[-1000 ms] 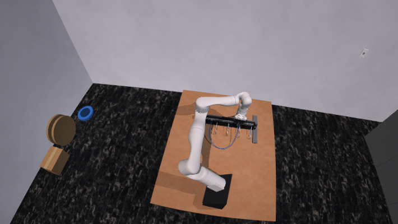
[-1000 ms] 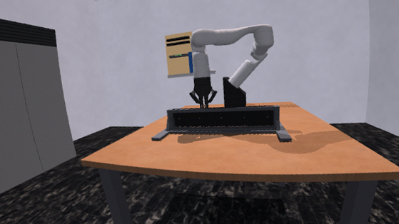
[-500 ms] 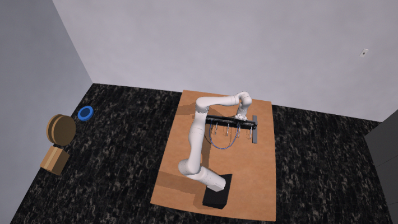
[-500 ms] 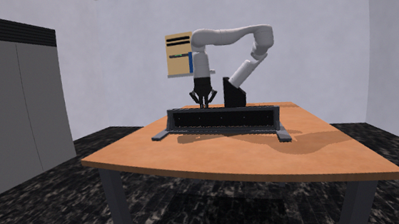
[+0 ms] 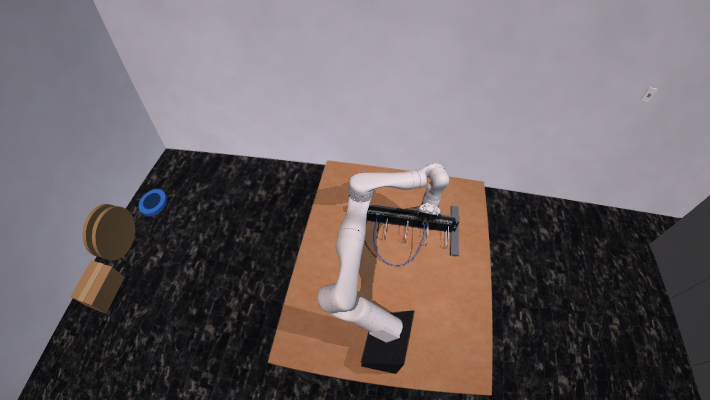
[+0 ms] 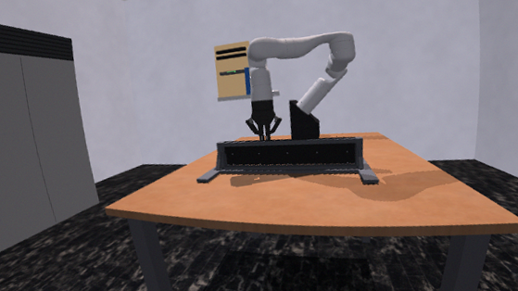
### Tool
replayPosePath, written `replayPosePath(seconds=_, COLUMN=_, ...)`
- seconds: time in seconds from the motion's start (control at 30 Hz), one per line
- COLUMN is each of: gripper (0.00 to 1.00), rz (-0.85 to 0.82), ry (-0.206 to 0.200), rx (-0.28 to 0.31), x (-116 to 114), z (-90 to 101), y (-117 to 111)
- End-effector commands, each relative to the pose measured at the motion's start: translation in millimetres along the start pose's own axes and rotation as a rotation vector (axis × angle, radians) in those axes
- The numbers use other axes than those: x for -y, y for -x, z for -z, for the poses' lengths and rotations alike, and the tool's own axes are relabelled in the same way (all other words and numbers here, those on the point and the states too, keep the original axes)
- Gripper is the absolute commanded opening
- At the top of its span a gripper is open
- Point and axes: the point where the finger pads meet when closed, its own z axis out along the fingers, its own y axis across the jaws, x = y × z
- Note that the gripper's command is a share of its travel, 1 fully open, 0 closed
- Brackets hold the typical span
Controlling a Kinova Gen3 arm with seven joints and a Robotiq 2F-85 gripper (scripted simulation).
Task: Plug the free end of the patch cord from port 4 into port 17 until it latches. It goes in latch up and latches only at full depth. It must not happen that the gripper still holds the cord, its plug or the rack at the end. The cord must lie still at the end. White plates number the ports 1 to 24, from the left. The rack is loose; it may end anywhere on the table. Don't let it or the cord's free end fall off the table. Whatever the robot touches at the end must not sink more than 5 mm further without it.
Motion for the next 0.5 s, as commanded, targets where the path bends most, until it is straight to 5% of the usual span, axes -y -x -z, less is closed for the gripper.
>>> replayPosePath(seconds=0.0, gripper=0.00, rz=-0.002, ry=-0.009, rx=0.019, x=3.2, z=3.8, y=7.9)
replayPosePath(seconds=0.47, gripper=0.00, rz=-0.002, ry=-0.010, rx=0.026, x=3.1, z=4.0, y=10.2)
